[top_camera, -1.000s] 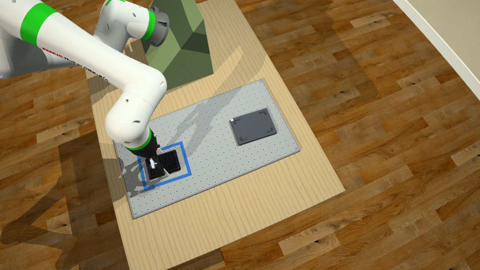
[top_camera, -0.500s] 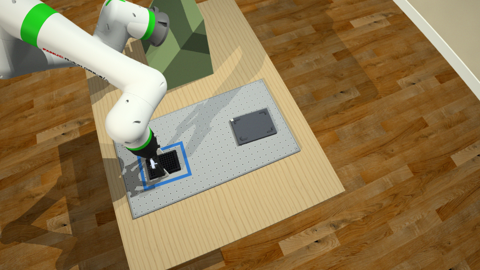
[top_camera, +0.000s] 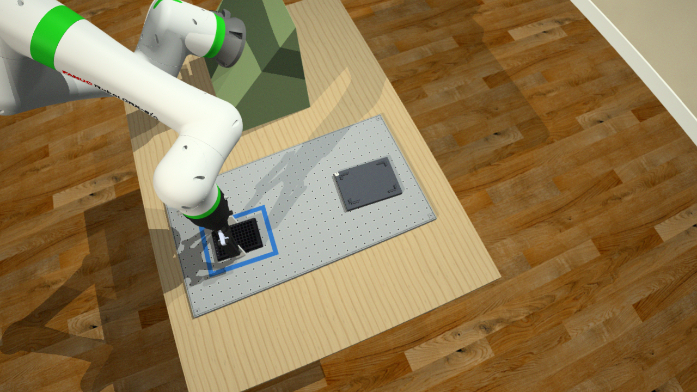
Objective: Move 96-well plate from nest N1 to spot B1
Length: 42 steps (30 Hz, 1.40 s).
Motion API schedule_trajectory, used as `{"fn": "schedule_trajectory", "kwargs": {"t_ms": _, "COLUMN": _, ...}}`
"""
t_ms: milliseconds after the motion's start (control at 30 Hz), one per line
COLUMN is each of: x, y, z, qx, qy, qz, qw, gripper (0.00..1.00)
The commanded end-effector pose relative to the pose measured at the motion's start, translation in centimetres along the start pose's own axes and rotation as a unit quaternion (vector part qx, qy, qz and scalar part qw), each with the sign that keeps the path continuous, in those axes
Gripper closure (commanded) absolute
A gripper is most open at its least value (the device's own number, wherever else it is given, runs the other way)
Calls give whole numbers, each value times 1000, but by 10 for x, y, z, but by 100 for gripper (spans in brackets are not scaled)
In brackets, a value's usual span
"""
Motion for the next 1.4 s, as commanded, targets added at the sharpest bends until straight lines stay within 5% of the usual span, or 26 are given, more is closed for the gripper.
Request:
{"fn": "schedule_trajectory", "kwargs": {"t_ms": 0, "x": 0, "y": 0, "z": 0, "qx": 0, "qy": 0, "qz": 0, "qw": 1000, "gripper": 100}}
{"fn": "schedule_trajectory", "kwargs": {"t_ms": 433, "x": 0, "y": 0, "z": 2, "qx": 0, "qy": 0, "qz": 0, "qw": 1000, "gripper": 100}}
{"fn": "schedule_trajectory", "kwargs": {"t_ms": 467, "x": 0, "y": 0, "z": 2, "qx": 0, "qy": 0, "qz": 0, "qw": 1000, "gripper": 0}}
{"fn": "schedule_trajectory", "kwargs": {"t_ms": 1200, "x": 0, "y": 0, "z": 2, "qx": 0, "qy": 0, "qz": 0, "qw": 1000, "gripper": 0}}
{"fn": "schedule_trajectory", "kwargs": {"t_ms": 1367, "x": 0, "y": 0, "z": -11, "qx": 0, "qy": 0, "qz": 0, "qw": 1000, "gripper": 0}}
Point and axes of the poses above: the point where the finger pads meet when closed, its own z axis out along the fingers, its own y axis across the jaws, x = y × z, the point moved 7 cm from there along -z, back along the fingers, and after that the axes turned 9 degrees about -z, right-handed, at the moved point
